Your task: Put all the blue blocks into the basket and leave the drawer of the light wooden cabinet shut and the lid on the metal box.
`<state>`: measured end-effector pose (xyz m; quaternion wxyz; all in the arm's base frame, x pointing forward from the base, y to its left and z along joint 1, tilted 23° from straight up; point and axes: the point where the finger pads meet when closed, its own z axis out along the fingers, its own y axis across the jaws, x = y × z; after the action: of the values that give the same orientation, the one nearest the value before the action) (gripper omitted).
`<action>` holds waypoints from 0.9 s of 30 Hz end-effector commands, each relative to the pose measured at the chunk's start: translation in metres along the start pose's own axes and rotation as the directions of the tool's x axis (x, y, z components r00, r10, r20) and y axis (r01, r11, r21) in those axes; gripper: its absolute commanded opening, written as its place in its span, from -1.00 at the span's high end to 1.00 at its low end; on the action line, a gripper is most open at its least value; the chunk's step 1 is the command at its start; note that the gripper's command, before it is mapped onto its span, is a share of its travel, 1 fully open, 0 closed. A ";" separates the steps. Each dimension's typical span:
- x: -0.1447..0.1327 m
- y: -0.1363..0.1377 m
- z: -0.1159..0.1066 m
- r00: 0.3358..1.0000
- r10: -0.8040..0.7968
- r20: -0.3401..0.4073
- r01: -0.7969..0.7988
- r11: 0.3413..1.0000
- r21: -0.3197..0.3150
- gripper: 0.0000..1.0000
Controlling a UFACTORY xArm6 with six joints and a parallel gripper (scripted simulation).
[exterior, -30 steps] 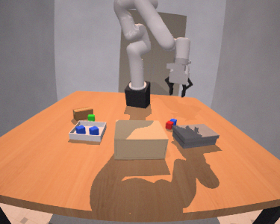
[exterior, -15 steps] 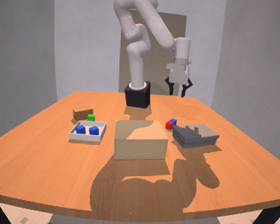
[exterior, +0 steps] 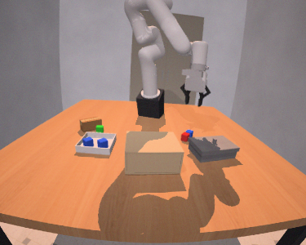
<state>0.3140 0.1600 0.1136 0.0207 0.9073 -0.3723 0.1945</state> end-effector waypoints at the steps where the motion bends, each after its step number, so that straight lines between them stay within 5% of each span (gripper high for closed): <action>1: 0.000 -0.001 -0.001 1.000 0.001 0.000 -0.001 1.000 0.003 -0.30; 13: 0.000 -0.001 0.005 1.000 0.001 -0.001 -0.001 1.000 0.003 -0.30; 27: 0.000 -0.002 0.042 1.000 0.001 -0.001 -0.001 1.000 0.003 -0.30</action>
<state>0.3236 0.1547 0.0864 0.0203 0.9075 -0.3723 0.1936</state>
